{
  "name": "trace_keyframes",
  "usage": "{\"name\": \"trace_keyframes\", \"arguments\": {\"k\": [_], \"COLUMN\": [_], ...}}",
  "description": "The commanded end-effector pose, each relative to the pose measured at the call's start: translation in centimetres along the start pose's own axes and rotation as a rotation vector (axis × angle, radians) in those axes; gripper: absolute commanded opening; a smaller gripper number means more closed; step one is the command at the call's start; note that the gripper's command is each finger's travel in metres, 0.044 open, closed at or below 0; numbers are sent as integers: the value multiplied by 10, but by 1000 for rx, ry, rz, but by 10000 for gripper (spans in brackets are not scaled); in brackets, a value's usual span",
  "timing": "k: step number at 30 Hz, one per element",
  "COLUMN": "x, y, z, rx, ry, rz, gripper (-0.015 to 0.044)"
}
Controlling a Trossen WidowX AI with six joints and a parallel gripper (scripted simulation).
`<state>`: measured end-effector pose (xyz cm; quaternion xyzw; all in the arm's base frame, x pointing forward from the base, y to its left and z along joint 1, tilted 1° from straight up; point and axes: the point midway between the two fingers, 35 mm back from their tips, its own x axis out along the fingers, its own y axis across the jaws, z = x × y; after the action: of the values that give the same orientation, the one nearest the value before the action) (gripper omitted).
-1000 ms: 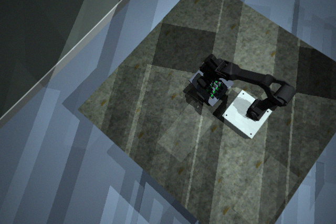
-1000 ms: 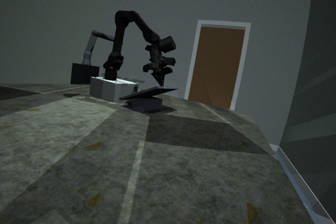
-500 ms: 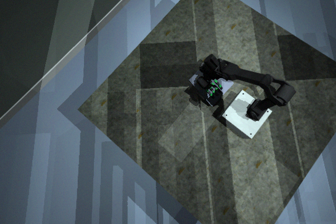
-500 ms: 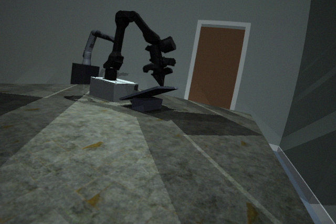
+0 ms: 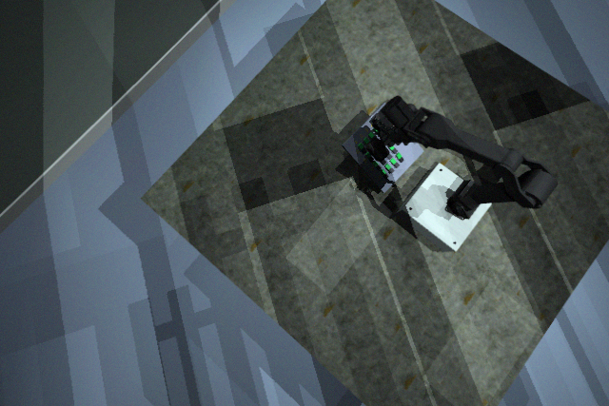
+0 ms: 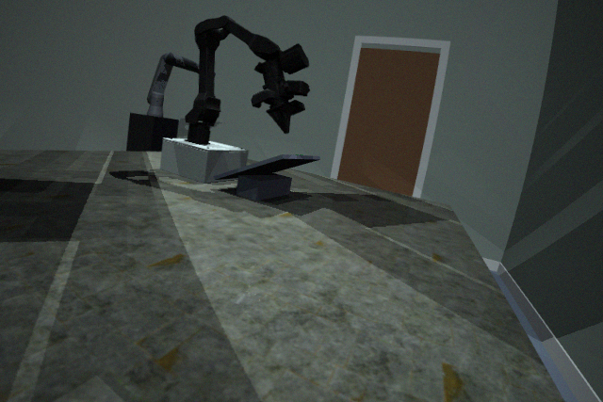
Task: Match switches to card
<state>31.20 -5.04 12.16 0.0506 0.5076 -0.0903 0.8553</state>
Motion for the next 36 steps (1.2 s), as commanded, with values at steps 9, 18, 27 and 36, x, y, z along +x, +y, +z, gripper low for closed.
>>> {"name": "trace_keyframes", "arguments": {"k": [9,18,27,36], "x": [22,34,44,56], "y": [-26,-26,-26,-26], "z": [-22,-23,-24,-24], "rx": [-1,-1,-1,-1], "ry": [-4,-12,-13,-13], "rz": [-4,-4,-4,-4], "gripper": [0,0,0,0]}}
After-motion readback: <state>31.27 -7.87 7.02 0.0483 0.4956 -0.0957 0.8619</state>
